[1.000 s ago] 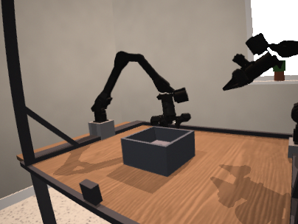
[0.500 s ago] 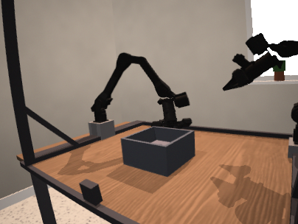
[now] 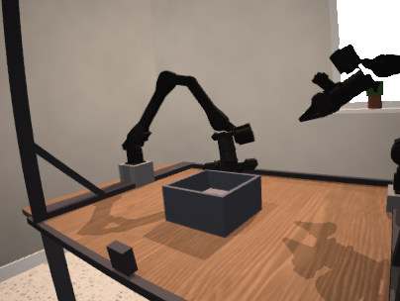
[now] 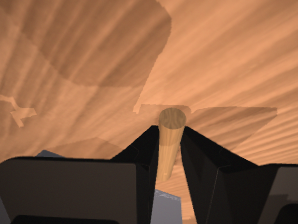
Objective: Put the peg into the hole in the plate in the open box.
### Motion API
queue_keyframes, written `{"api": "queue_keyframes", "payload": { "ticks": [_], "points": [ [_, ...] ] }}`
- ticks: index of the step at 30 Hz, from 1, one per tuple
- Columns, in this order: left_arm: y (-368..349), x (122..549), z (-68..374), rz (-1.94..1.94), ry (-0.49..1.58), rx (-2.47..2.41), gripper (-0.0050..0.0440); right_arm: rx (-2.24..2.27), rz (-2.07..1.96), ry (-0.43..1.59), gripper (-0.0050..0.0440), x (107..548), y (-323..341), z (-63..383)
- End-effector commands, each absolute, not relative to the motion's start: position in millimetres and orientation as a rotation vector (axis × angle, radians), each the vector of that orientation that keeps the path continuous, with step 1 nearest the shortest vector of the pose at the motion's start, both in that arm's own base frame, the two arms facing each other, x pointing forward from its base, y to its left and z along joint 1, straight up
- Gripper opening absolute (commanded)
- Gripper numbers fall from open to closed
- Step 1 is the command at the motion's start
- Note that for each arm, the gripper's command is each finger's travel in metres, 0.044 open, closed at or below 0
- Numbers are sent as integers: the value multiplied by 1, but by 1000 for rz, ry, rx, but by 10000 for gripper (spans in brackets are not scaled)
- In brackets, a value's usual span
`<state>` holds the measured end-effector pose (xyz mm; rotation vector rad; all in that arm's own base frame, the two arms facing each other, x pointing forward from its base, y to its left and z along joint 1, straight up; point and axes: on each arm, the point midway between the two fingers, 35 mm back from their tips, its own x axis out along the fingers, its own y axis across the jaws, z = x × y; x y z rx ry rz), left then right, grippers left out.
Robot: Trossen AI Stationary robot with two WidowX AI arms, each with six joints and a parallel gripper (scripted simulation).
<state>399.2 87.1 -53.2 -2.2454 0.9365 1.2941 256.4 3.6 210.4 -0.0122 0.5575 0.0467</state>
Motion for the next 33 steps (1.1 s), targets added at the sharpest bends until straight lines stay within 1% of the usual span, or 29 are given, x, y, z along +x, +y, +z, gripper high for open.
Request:
{"api": "queue_keyframes", "payload": {
  "ticks": [1,4,5,6,14,16,19,21,23,33],
  "points": [
    [89,403,-45,1269,918,-2249,37,-14,47,544,440,257,3,215],
    [89,403,-45,1269,918,-2249,23,-14,47,544,440,257,3,215],
    [89,403,-45,1269,918,-2249,0,-14,47,544,440,257,3,215],
    [89,403,-45,1269,918,-2249,24,-14,47,544,440,257,3,215],
    [91,407,6,1246,900,-2251,25,-14,47,544,440,257,3,215],
    [92,407,13,1246,899,-2252,25,-14,47,544,440,257,3,215],
    [92,406,14,1246,899,-2252,25,-14,47,544,440,257,3,215],
    [90,401,5,1264,918,-2219,25,-14,47,544,440,257,3,215],
    [89,400,11,1230,913,-2156,25,-14,47,544,440,257,3,215],
    [91,399,20,1019,864,-1659,25,-14,47,544,440,257,3,215]
  ]
}}
